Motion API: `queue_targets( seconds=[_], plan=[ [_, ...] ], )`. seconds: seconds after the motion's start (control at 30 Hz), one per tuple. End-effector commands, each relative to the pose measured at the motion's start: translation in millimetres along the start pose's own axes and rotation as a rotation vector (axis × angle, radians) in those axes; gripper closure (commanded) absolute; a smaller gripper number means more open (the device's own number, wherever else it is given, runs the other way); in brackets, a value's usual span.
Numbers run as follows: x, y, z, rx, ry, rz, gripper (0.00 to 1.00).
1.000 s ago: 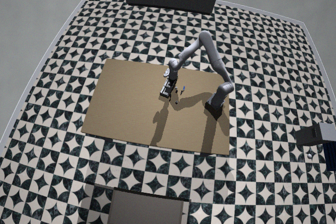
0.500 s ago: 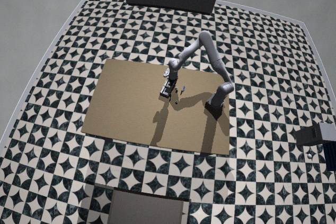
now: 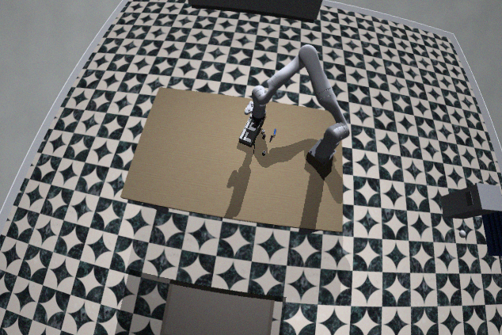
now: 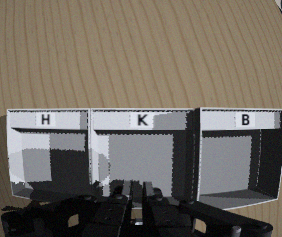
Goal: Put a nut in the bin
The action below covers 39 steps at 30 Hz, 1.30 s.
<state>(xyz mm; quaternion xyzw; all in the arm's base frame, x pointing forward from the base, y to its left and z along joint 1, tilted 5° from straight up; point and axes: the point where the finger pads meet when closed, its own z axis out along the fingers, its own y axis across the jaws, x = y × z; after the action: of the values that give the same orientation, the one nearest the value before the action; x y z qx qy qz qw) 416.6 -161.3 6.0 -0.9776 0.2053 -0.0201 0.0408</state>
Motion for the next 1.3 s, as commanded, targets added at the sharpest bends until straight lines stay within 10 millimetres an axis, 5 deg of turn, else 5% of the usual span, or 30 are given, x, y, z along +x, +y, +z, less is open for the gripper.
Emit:
queue_targets(
  seconds=[0.0, 0.3, 0.57, 0.77, 1.27],
  plan=[
    [2.0, 1.7, -5.6, -0.003, 0.006, 0.002, 0.91],
    [1.9, 1.7, -14.9, -0.003, 0.006, 0.002, 0.91],
    [1.7, 1.6, -46.3, -0.003, 0.006, 0.002, 0.91],
    [1.7, 1.6, -46.3, -0.003, 0.006, 0.002, 0.91],
    [-1.5, -68.4, -46.1, -0.003, 0.006, 0.002, 0.91]
  ],
)
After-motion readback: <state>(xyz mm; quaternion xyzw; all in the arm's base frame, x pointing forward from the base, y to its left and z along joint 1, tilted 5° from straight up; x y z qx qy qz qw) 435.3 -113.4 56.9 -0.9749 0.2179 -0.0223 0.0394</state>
